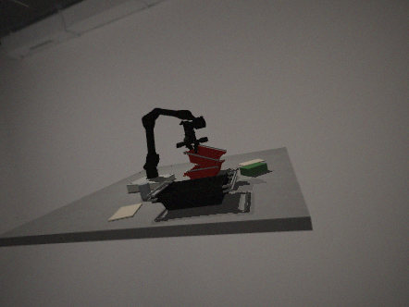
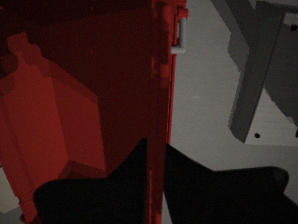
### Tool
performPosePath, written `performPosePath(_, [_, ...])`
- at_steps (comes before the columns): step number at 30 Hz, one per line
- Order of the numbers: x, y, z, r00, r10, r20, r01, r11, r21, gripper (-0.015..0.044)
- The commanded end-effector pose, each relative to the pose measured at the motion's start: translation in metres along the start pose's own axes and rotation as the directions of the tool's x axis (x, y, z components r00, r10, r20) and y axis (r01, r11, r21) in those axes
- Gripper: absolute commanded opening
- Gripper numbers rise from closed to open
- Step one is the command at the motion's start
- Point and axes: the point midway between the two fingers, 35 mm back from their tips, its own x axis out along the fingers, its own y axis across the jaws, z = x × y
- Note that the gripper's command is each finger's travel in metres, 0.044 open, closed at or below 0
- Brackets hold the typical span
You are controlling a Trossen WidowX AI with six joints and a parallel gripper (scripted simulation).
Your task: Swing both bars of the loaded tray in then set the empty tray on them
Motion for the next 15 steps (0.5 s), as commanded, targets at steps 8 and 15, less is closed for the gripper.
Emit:
performPosePath(8, [0.0094, -0.0089, 0.0002, 1.0, -0.021, 0.002, 0.021, 1.0, 0.003, 0.0])
performPosePath(15, [0.0094, -0.0089, 0.0002, 1.0, -0.021, 0.002, 0.021, 1.0, 0.003, 0.0])
